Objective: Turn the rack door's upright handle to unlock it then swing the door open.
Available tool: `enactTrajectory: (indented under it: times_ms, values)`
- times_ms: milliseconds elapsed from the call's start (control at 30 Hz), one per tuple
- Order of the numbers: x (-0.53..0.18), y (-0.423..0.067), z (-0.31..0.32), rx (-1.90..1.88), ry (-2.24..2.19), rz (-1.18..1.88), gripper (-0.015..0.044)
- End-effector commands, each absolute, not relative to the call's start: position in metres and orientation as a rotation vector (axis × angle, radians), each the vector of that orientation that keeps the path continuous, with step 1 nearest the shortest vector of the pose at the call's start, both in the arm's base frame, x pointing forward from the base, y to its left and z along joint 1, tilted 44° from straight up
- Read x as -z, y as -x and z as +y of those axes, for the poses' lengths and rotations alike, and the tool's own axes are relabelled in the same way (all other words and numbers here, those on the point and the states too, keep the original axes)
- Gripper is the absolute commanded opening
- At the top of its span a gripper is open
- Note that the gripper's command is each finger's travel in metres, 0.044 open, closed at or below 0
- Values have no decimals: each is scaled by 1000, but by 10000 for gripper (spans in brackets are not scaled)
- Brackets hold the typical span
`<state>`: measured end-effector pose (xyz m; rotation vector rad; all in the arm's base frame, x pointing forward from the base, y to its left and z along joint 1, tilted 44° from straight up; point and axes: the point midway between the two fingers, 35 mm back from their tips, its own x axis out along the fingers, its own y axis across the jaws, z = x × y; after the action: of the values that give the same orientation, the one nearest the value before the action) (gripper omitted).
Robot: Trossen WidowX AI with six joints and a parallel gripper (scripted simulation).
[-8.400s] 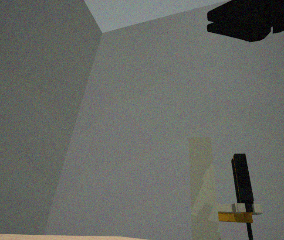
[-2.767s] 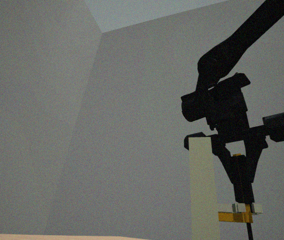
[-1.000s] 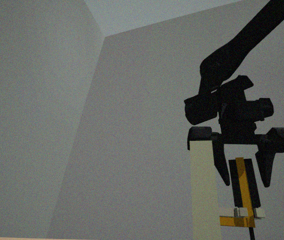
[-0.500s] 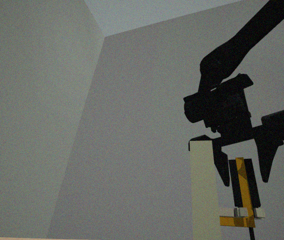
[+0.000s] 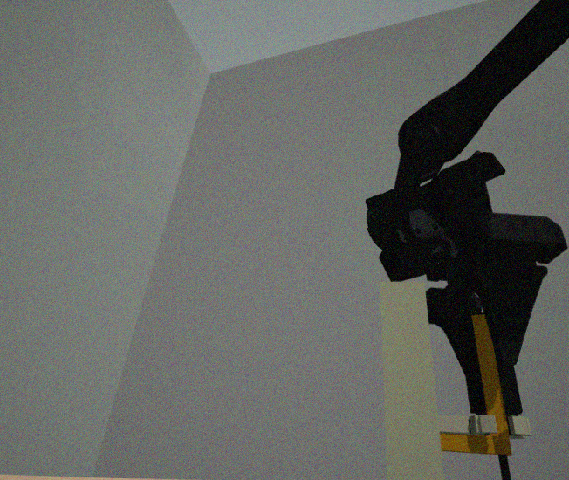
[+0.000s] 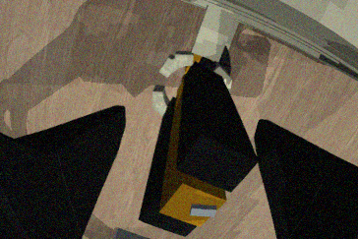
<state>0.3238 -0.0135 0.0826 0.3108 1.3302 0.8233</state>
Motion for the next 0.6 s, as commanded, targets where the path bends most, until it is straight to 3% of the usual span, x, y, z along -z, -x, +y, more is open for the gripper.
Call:
enactTrajectory:
  times_ms: [0,567]
  values:
    - [-83,-324,-13,-709,-451,1403,295]
    - [-83,-324,-13,-77,-1100,1664,295]
